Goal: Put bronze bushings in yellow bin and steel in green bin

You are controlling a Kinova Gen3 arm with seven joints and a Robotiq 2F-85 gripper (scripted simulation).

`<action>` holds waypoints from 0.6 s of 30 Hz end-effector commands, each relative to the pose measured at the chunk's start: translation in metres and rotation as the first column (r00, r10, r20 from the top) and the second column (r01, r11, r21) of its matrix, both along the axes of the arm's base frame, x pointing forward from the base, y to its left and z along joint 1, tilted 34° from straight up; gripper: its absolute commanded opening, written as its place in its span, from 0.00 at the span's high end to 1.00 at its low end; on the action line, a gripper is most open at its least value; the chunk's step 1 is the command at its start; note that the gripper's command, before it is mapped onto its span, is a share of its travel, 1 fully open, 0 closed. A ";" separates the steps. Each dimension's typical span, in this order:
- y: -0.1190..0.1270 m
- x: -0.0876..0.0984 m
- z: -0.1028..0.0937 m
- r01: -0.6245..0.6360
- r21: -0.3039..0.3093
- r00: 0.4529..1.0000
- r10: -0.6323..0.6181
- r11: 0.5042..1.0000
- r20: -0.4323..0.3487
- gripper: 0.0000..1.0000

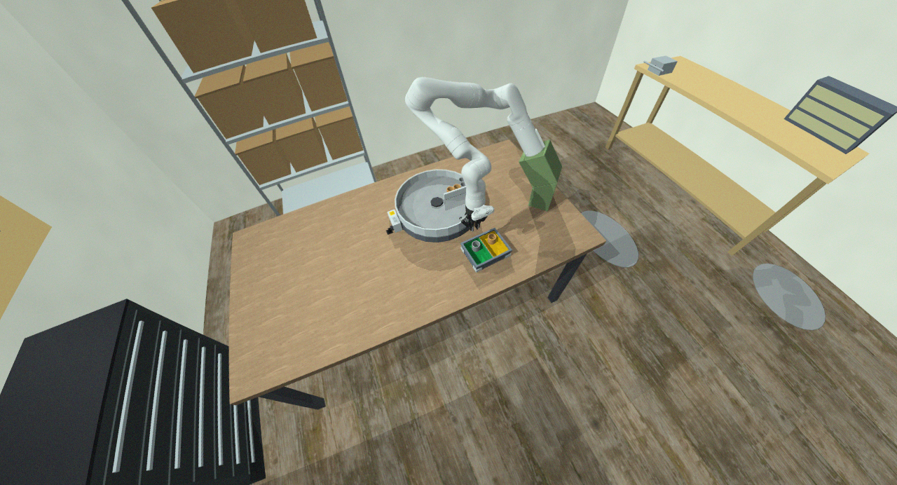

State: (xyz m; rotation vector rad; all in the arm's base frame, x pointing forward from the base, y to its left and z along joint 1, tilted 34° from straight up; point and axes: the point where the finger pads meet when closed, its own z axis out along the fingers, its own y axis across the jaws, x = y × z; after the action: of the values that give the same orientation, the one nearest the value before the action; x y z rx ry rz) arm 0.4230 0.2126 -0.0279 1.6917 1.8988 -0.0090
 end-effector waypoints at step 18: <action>-0.041 -0.009 0.012 -0.001 0.001 1.000 0.001 1.000 0.001 0.82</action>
State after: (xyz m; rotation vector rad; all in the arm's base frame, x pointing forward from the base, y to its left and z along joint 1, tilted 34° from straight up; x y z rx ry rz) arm 0.4163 0.1960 -0.0265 1.6891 1.9094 -0.0010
